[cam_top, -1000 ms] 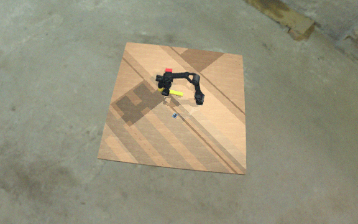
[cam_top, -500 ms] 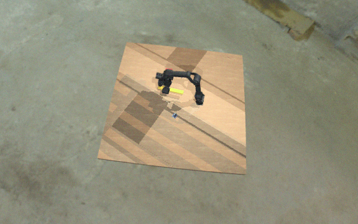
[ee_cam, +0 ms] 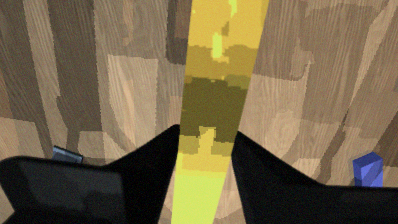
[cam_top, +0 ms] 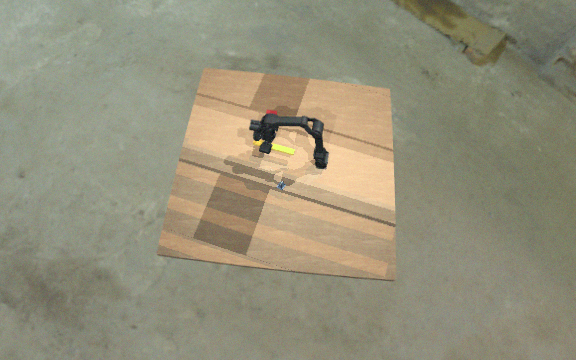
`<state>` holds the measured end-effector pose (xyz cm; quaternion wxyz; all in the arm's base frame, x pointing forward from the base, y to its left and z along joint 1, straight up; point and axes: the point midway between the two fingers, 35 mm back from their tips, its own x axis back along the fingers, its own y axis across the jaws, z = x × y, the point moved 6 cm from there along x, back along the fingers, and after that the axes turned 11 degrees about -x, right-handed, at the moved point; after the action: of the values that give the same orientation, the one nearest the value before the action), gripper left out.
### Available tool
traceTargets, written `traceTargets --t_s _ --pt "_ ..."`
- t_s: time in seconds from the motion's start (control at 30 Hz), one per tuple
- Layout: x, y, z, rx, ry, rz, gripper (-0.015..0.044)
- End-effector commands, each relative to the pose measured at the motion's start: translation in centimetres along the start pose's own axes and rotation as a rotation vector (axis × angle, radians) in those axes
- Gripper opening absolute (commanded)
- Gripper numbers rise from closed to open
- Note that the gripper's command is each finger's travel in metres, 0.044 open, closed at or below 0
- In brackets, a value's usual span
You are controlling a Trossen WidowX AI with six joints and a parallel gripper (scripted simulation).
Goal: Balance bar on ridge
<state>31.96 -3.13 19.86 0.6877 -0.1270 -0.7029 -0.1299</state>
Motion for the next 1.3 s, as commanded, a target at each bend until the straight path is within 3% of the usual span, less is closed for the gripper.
traceTargets --t_s 0.0,1.27 --pt "0.4 1.4 0.7 -0.02 -0.009 -0.002 0.0" --pt "0.5 13.1 9.7 -0.227 0.001 -0.013 0.0"
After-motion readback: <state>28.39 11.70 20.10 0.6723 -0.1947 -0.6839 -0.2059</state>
